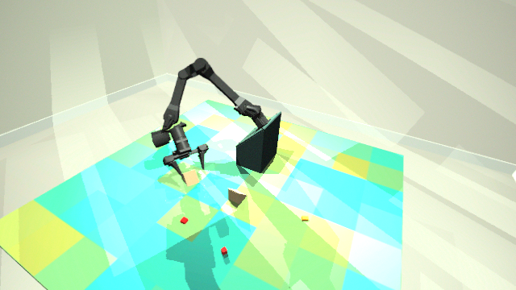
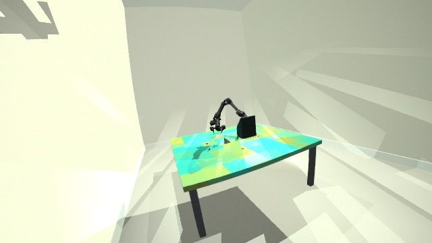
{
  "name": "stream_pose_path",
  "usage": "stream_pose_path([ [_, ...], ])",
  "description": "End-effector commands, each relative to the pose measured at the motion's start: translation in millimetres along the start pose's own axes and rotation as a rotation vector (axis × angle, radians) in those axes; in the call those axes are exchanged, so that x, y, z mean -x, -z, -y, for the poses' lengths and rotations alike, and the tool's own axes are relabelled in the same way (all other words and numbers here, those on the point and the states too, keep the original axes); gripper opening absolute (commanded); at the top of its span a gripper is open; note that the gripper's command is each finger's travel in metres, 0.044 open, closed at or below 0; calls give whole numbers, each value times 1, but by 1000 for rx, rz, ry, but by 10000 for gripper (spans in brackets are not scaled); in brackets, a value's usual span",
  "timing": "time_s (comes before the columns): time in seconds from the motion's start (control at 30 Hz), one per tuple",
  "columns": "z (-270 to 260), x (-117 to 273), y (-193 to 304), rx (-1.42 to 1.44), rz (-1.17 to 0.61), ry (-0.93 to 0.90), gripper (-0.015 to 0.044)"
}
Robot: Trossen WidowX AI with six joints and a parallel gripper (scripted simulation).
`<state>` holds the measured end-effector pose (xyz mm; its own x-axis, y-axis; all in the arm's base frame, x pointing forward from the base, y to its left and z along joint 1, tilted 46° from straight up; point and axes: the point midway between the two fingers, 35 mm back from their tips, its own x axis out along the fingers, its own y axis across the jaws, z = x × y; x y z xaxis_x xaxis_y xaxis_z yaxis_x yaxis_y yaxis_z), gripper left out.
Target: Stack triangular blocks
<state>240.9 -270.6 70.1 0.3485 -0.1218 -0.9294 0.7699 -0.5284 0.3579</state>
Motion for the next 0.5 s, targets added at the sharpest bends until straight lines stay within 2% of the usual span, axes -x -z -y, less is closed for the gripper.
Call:
stream_pose_path([
  [0.0,0,42,46,14,-4,-15,440],
  [0.27,-2,48,49,26,-9,-29,440],
  [0.47,-7,81,-29,28,32,-34,440],
])
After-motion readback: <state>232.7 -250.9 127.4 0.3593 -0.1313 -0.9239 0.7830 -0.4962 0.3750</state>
